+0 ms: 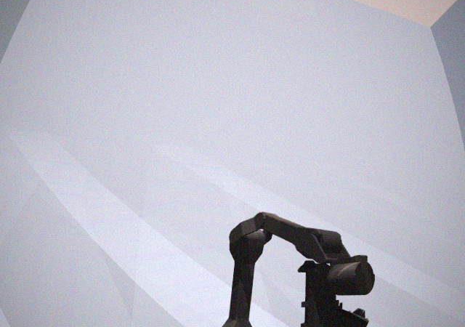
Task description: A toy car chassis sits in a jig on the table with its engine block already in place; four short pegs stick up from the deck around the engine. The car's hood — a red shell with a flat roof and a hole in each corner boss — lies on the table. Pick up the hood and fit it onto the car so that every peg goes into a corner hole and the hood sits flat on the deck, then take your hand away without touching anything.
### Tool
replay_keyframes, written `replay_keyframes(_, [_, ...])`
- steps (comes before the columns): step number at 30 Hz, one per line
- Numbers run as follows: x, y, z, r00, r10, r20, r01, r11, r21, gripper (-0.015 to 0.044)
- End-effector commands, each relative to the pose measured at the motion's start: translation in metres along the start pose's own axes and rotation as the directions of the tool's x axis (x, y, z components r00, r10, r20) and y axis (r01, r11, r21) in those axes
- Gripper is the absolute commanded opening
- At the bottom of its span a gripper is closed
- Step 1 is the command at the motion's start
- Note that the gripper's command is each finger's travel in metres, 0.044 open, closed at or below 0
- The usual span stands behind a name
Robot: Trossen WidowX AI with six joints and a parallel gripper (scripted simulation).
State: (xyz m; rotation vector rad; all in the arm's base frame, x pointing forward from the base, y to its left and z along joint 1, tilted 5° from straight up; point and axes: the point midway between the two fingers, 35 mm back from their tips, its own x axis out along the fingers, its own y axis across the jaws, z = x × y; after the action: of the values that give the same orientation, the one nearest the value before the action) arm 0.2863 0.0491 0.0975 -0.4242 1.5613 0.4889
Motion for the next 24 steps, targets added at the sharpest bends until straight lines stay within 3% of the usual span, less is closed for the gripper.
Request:
replay_keyframes(1, [0.015, 0.001, -0.015, 1.000, -0.003, -0.009, 0.009, 0.654, 0.756, 0.0440])
replay_keyframes(13, [0.024, 0.003, -0.024, 1.000, -0.003, -0.013, 0.013, 0.084, 0.996, 0.0440])
replay_keyframes(24, [0.024, 0.002, -0.026, 1.000, -0.003, -0.013, 0.013, 0.074, 0.997, 0.0440])
